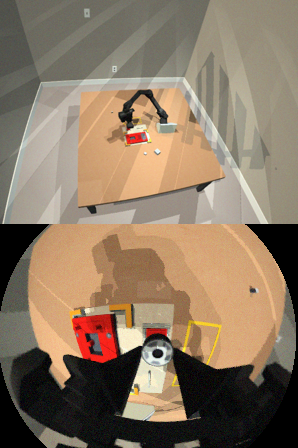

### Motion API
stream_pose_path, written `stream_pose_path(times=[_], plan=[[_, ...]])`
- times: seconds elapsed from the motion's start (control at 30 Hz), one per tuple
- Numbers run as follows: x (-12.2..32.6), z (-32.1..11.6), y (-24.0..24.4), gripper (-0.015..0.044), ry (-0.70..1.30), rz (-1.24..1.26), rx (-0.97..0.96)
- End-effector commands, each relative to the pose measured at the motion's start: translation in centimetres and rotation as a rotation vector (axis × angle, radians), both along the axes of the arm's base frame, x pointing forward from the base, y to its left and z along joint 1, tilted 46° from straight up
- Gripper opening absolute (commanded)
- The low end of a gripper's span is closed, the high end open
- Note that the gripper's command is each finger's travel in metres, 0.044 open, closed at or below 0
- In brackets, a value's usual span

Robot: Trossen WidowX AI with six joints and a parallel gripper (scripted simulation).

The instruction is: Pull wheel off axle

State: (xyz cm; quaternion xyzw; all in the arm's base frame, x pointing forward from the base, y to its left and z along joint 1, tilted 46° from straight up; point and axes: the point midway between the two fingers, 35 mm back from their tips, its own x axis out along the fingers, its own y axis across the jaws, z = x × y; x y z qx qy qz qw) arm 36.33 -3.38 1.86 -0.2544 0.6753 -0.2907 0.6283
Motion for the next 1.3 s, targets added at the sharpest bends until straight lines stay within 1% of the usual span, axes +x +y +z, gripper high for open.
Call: stream_pose_path(times=[0.0,1.27], plan=[[0.12,0.26,0.23,0.0,-0.006,-0.002,0.004],[0.18,1.13,1.13,0.0,-0.006,0.002,0.002]])
